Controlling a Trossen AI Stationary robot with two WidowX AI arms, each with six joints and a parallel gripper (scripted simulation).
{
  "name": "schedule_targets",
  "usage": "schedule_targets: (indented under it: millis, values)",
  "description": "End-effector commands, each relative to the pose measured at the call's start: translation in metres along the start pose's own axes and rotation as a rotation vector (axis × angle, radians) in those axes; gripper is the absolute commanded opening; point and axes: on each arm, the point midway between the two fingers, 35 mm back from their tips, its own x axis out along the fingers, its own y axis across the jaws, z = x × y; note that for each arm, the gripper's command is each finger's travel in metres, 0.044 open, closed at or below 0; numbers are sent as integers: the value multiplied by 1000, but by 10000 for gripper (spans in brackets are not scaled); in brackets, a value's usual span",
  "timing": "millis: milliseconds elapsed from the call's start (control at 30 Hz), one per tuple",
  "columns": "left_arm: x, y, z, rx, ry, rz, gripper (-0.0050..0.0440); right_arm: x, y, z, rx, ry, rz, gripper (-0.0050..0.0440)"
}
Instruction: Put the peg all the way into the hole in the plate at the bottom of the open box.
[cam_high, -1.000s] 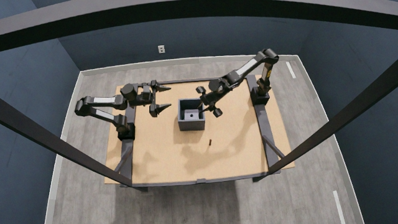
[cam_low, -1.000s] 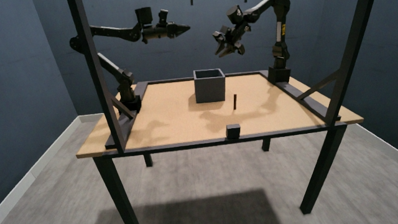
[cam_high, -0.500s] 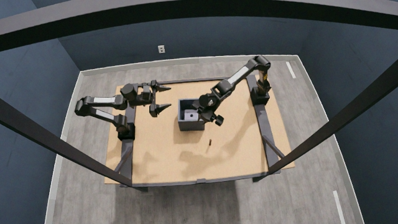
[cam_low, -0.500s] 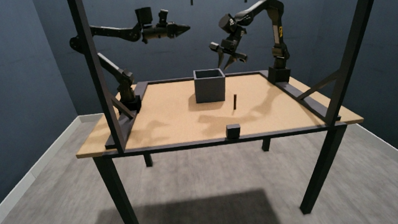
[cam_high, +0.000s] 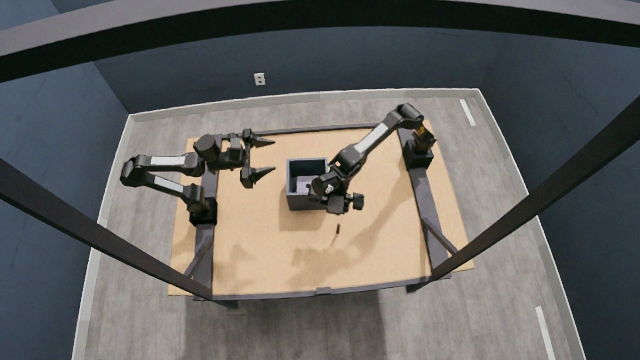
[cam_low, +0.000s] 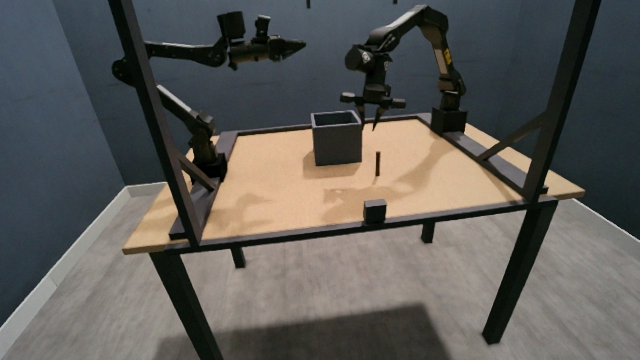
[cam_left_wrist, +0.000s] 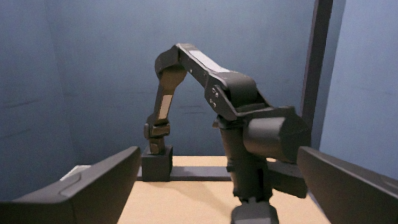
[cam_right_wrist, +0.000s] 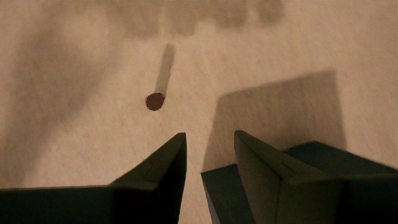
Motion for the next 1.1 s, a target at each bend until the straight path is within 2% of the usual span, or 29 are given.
schedule_targets:
  millis: [0, 233, 467, 900, 933, 1067]
  values:
    - [-2, 1, 5, -3, -14, 1, 440, 9, 8, 11, -99, 33, 95, 125]
    - [-2, 1, 5, -3, -14, 1, 440, 25, 28, 12, -203, 67, 215, 125]
    - [-2, 1, 5, -3, -14, 1, 440, 20, 20, 12, -175, 52, 180, 125]
    - [-2, 1, 5, -3, -14, 1, 440, 20, 21, 13, -178, 51, 181, 125]
    - [-2, 1, 5, -3, -14, 1, 440, 8, 27, 12, -186, 40, 173, 125]
    - [-2, 1, 5, -3, -14, 1, 440, 6, 25, 15, -192, 24, 159, 125]
